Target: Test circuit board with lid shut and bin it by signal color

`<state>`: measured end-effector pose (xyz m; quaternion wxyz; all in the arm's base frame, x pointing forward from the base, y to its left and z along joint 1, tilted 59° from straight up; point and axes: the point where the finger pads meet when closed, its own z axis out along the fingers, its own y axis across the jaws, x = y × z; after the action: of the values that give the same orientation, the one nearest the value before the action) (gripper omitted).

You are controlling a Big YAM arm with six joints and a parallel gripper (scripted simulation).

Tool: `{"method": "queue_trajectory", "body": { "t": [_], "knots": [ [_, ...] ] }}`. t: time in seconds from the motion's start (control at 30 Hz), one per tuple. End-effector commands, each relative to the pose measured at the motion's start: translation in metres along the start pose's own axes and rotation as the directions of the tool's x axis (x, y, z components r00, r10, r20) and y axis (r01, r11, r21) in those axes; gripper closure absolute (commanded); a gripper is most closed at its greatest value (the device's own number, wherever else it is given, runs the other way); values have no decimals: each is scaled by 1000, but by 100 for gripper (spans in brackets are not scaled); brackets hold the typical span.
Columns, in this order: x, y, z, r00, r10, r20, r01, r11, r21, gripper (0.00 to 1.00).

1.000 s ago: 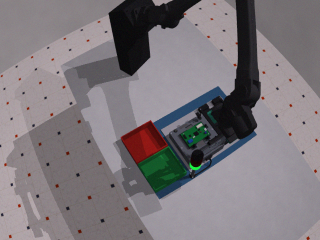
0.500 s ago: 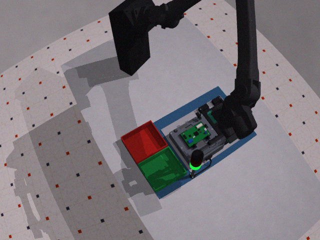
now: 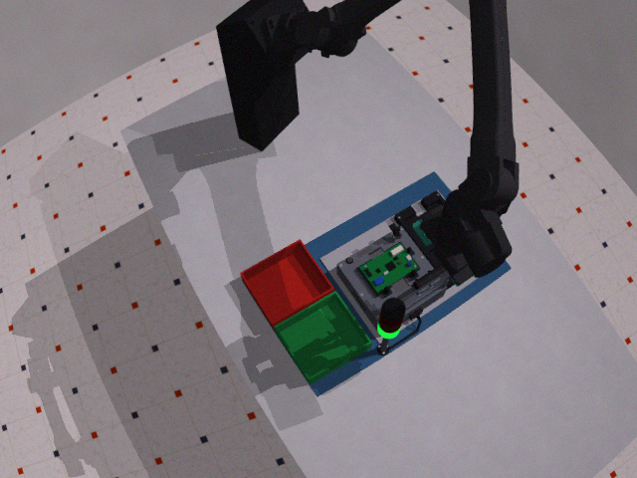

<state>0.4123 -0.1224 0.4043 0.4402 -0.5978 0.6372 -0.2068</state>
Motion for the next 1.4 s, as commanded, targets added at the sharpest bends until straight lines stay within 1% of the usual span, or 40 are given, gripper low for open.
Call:
{"method": "queue_trajectory", "body": {
  "t": [0.0, 0.73, 0.83, 0.87, 0.9, 1.03, 1.1, 1.23, 1.37],
  "knots": [
    [-4, -24, -28, 999, -36, -27, 38, 998, 57, 8],
    [-4, -24, -28, 999, -36, -27, 38, 998, 57, 8],
    [-5, -24, -29, 999, -41, -28, 43, 997, 62, 8],
    [-4, -20, -27, 999, -39, -27, 40, 998, 58, 8],
    [0, -7, -20, 999, -24, -23, 25, 999, 42, 8],
    [1, -3, -19, 999, -28, -24, 29, 999, 45, 8],
    [1, 3, -18, 999, -28, -24, 29, 999, 45, 8],
    [2, 22, -17, 999, -27, -24, 28, 999, 44, 8],
    [2, 48, -16, 999, -27, -23, 28, 999, 42, 8]
  ]
}}
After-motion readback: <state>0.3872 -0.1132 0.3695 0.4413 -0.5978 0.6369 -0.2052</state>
